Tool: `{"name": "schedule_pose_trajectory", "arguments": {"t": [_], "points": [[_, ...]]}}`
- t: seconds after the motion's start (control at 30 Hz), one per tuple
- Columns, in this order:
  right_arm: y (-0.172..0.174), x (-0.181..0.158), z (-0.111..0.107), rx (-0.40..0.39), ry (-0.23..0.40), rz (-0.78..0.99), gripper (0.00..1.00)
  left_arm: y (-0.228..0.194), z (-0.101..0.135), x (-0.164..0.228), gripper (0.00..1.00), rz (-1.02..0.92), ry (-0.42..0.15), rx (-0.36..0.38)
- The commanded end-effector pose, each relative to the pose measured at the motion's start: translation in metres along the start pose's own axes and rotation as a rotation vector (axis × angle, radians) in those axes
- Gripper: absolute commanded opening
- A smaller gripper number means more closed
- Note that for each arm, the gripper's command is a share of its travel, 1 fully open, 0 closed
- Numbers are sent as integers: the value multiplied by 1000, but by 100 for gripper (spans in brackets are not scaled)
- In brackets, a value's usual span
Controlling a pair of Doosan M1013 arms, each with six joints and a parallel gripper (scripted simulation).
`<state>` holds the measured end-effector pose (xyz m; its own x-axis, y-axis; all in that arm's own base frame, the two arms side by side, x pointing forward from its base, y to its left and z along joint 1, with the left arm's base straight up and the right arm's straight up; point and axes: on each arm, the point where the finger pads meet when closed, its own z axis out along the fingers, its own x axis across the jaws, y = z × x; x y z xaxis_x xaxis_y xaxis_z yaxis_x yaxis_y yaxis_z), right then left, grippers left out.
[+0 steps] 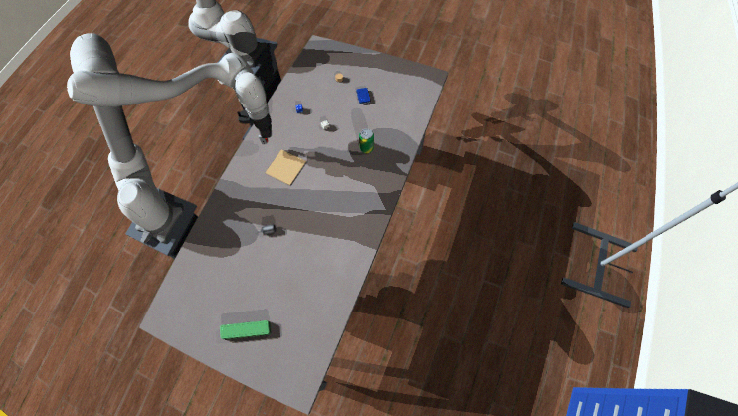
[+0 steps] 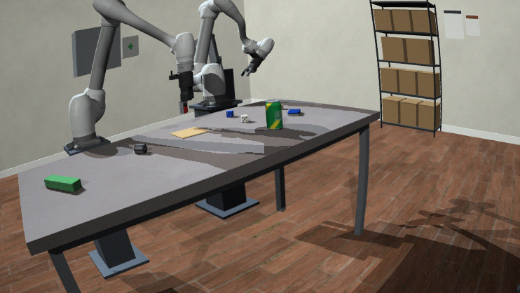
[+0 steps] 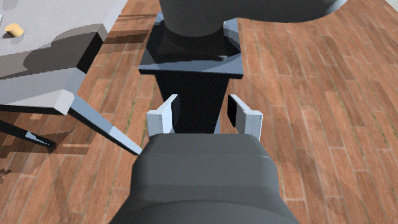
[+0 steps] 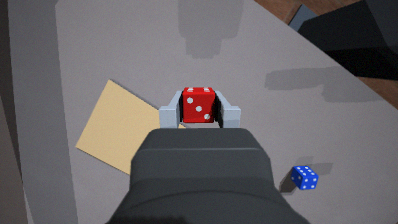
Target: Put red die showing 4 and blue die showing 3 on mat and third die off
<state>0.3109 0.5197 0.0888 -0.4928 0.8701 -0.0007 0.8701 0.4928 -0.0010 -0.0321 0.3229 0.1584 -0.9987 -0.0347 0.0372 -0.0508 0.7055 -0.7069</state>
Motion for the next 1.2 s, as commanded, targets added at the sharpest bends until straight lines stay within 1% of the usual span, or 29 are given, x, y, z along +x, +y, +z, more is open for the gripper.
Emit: {"name": "schedule_pose_trajectory", "arguments": {"t": [0.0,0.13,0.53,0.6,0.67,0.7,0.83,0.87,0.93,1.0,1.03,1.17], "points": [[0,0,-19,-1,1,0,57,0,-1,0,100,0,0,-1],[0,0,-30,-1,1,0,57,0,-1,0,100,0,0,-1],[0,0,-30,-1,1,-12,57,0,-1,0,100,0,0,-1],[0,1,-30,-1,1,-79,57,0,-1,0,100,0,0,-1],[0,1,-28,-1,1,-212,57,0,-1,0,100,0,0,-1],[0,1,-28,-1,1,-218,57,0,-1,0,100,0,0,-1],[0,2,-25,-1,0,-401,57,0,-1,0,100,0,0,-1],[0,2,-25,-1,0,-412,57,0,-1,0,100,0,0,-1],[0,3,-23,-1,0,-520,57,0,-1,0,100,0,0,-1],[0,3,-23,-1,0,-520,57,0,-1,0,100,0,0,-1],[1,4,-22,-1,0,-627,57,0,-1,0,100,0,0,-1],[2,5,-20,-1,0,-775,57,0,-1,0,100,0,0,-1]]}}
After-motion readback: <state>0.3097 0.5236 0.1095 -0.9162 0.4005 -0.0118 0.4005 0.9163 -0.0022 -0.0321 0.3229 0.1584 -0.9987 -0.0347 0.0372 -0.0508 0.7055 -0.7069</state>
